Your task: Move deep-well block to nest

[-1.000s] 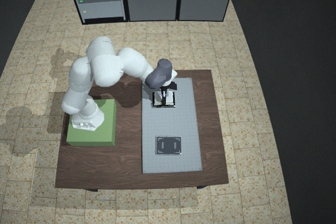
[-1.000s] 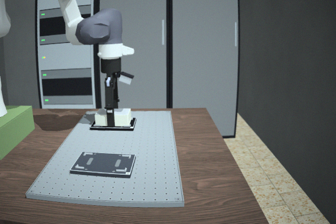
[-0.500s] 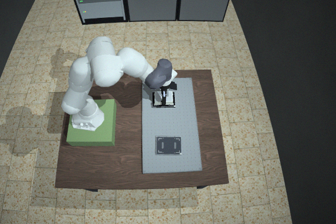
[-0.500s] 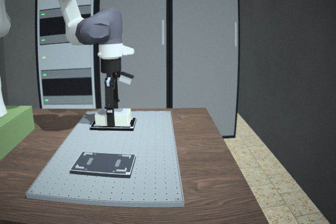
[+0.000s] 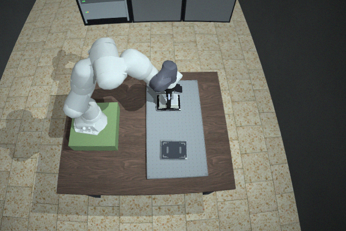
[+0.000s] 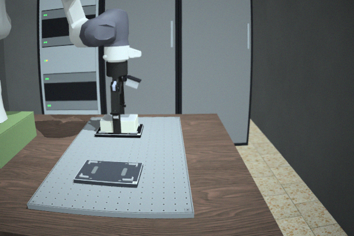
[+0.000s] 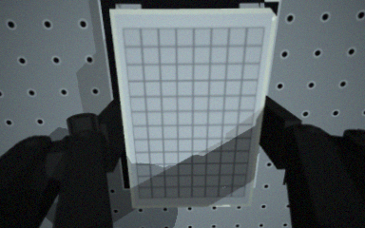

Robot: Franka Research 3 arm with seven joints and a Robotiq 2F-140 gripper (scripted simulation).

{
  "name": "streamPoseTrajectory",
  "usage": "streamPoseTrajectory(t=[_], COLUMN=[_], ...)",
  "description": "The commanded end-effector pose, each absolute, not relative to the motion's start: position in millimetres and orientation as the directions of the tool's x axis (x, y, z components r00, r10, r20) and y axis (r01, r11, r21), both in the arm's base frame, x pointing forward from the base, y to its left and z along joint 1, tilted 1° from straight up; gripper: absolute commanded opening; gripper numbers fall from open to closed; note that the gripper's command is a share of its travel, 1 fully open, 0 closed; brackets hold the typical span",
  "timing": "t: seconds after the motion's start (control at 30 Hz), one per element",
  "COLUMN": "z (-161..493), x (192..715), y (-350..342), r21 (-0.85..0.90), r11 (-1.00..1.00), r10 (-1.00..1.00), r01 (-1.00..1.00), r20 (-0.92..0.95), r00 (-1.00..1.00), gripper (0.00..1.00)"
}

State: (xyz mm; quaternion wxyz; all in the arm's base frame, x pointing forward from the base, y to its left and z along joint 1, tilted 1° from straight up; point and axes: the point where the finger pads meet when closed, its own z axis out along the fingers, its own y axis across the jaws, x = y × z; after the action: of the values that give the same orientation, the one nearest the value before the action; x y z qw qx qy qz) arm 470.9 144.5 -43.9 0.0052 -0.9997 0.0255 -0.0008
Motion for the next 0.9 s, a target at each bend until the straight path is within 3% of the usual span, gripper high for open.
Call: streamPoseTrajectory(t=[0.0, 0.87], z=[-43, -20], x=[472, 472], y=[144, 144], r21=[-0.011, -0.011], r11=[-0.998, -0.998], r10=[-0.056, -0.056], r01=[-0.056, -0.056], r20=[0.003, 0.003], r00=[0.998, 0.998], gripper=[0.60, 0.60])
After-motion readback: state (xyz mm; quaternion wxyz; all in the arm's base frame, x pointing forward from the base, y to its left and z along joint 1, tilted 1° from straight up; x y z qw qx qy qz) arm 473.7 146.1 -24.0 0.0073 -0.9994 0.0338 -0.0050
